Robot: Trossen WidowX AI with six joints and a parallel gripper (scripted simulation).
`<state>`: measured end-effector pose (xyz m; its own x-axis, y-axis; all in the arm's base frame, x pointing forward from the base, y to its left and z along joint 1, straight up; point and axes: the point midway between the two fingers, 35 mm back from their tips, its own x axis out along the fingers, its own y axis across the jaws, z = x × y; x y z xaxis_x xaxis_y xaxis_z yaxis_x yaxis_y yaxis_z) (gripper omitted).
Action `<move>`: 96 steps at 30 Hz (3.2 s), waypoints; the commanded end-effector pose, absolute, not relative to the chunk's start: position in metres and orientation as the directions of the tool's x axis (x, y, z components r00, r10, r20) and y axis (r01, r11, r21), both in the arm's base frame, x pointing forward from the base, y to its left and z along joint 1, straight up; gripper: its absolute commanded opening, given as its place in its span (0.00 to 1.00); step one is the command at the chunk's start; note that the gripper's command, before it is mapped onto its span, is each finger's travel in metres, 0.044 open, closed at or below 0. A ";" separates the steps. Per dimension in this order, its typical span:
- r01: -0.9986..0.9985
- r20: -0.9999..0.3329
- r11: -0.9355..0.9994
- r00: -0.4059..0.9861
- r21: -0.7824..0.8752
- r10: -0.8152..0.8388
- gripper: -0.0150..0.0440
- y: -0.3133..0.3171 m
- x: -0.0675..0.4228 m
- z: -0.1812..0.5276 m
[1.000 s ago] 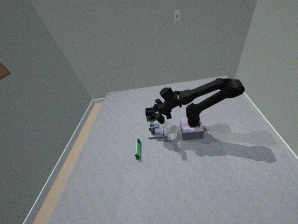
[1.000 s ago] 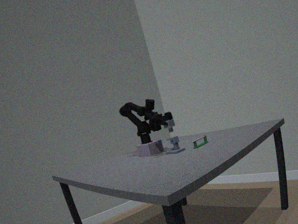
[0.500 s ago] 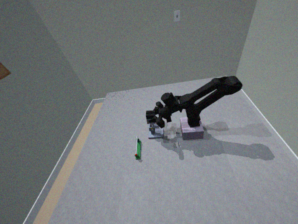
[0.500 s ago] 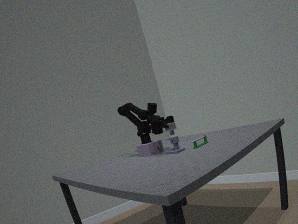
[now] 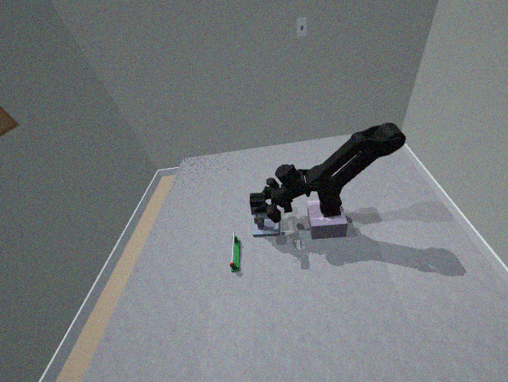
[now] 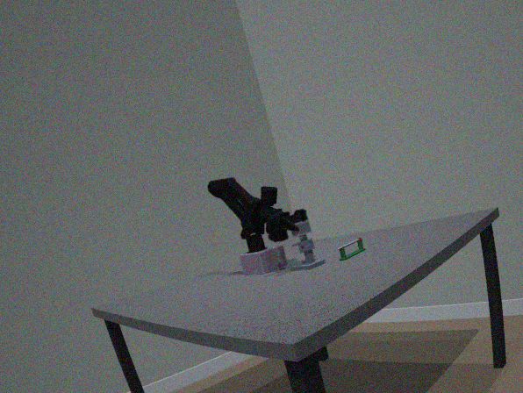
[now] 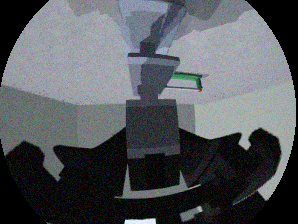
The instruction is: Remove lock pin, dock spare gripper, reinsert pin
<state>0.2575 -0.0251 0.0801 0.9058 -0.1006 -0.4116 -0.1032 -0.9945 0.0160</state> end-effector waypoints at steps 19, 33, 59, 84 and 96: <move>-0.113 -0.417 -0.993 0.902 0.017 -0.110 0.25 -0.026 0.265 0.057; -0.106 -0.422 -0.994 0.901 0.019 -0.104 0.25 -0.026 0.264 0.057; -0.106 -0.422 -0.994 0.901 0.019 -0.104 1.00 -0.026 0.263 0.062; -0.105 -0.442 -0.994 0.891 0.019 -0.103 1.00 -0.025 0.254 0.097; -0.105 -0.455 -0.994 0.885 0.020 -0.103 1.00 -0.025 0.249 0.118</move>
